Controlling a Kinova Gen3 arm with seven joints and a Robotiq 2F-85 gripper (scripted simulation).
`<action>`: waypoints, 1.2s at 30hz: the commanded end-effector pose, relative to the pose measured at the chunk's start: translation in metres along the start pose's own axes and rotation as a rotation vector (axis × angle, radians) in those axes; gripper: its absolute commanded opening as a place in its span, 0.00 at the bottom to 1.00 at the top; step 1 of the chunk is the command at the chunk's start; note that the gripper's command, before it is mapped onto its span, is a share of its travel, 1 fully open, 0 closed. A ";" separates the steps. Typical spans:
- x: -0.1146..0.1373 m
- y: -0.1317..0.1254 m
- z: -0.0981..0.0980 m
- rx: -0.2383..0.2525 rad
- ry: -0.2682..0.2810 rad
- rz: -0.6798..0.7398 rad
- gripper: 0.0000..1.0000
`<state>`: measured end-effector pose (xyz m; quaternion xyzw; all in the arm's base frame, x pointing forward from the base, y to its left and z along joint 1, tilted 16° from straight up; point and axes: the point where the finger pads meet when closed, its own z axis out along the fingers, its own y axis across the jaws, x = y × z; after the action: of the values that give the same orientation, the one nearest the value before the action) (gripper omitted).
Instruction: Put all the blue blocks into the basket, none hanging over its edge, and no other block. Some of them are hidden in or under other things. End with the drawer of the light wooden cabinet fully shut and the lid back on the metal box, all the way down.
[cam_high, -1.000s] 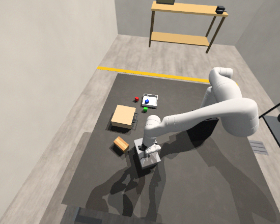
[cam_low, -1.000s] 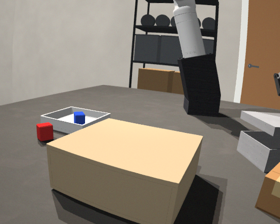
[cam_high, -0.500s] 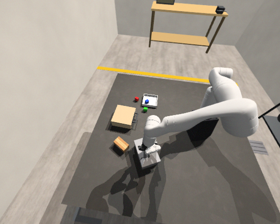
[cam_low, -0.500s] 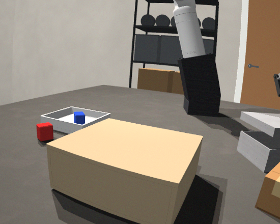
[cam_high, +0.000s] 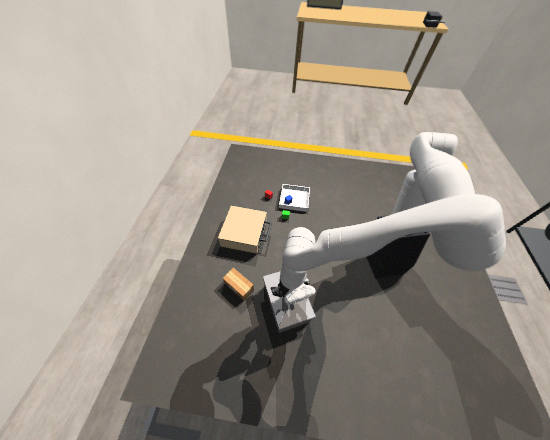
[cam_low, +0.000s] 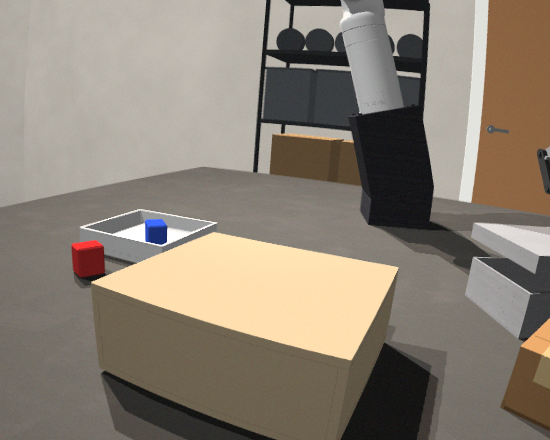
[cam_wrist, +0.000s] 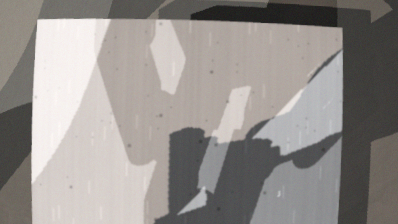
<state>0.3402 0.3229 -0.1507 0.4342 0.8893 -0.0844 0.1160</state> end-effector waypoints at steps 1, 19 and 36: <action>0.000 0.001 0.000 -0.002 0.001 0.000 0.10; 0.000 0.001 0.010 -0.002 0.001 0.000 0.10; 0.000 0.001 0.020 -0.002 0.001 0.000 0.10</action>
<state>0.3428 0.3179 -0.1698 0.4342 0.8893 -0.0845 0.1159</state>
